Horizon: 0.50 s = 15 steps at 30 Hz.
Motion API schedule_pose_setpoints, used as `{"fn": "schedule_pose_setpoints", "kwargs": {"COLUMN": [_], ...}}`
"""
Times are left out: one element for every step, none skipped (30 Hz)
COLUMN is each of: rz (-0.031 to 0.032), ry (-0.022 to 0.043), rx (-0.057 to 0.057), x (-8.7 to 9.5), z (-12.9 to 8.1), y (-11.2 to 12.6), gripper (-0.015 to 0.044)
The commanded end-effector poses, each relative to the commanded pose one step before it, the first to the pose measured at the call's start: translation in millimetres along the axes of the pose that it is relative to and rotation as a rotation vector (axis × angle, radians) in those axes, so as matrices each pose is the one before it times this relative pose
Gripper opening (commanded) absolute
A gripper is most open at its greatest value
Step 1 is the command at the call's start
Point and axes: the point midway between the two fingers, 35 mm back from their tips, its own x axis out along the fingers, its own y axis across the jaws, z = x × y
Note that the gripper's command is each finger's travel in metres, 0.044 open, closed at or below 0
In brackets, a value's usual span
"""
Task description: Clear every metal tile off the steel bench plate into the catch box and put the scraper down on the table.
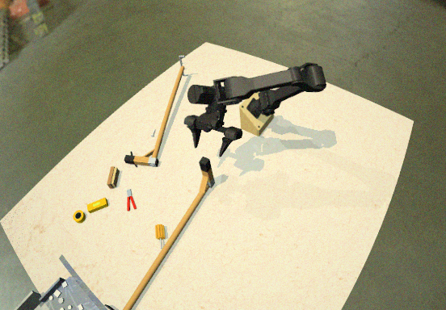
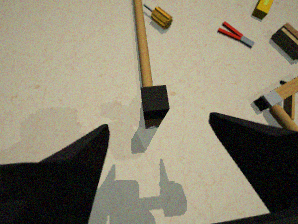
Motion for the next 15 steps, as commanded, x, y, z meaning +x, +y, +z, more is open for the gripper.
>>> {"fn": "schedule_pose_setpoints", "kwargs": {"rz": [-0.00287, 0.00006, -0.00009, -0.00019, -0.00028, -0.00037, -0.00044, -0.00049, -0.00050, -0.00050, -0.00048, -0.00045, -0.00043, -0.00041, -0.00039], "ry": [-0.00168, -0.00004, 0.00014, 0.00028, 0.00042, 0.00055, 0.00064, 0.00071, 0.00071, 0.00069, 0.00065, 0.00060, 0.00056, 0.00052, 0.00048], "rx": [-0.0002, 0.0000, 0.0000, -0.0001, -0.0001, -0.0001, -0.0002, -0.0002, -0.0002, -0.0002, -0.0002, -0.0002, -0.0002, -0.0002, -0.0002], "x": [4.68, 0.25, 0.26, 0.53, 0.80, 1.07, 1.31, 1.51, 1.59, 1.64, 1.64, 1.64, 1.64, 1.64, 1.64], "z": [-4.57, -0.25, 0.01, 0.02, 0.03, 0.04, 0.05, 0.06, 0.06, 0.06, 0.06, 0.06, 0.06, 0.06, 0.06], "y": [0.53, 0.04, -0.06, -0.12, -0.18, -0.23, -0.27, -0.30, -0.30, -0.30, -0.28, -0.27, -0.25, -0.23, -0.22], "gripper": [0.0440, 0.0440, 0.0440, 0.0440, 0.0440, 0.0440, 0.0440, 0.0440, 0.0440, 0.0440, 0.0440, 0.0440, 0.0440, 0.0440, 0.0440]}}
